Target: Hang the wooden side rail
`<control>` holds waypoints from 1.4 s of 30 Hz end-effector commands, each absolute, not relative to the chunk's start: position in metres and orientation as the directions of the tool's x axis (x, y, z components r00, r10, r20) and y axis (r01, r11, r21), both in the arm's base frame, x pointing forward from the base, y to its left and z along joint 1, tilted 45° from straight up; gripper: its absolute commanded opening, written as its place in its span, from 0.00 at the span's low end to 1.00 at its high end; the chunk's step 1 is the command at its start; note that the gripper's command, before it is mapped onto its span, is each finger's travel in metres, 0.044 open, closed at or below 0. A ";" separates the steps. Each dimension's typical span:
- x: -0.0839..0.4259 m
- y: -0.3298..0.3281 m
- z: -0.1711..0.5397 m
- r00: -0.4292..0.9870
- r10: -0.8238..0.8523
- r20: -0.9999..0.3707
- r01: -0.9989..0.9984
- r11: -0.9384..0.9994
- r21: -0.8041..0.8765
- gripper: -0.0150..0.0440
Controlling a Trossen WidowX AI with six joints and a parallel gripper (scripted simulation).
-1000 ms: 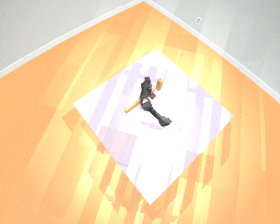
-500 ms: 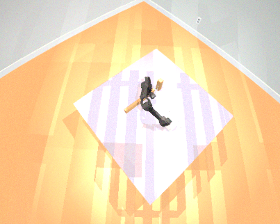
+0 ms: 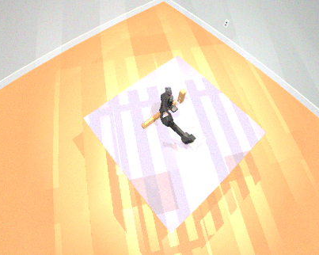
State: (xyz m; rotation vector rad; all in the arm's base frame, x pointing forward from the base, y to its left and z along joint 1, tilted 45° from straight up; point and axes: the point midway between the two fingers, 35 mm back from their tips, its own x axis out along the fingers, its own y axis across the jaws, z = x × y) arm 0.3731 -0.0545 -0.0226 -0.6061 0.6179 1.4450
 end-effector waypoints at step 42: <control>0.373 -0.062 -0.020 0.038 0.703 -0.710 -0.999 0.040 -0.014 0.25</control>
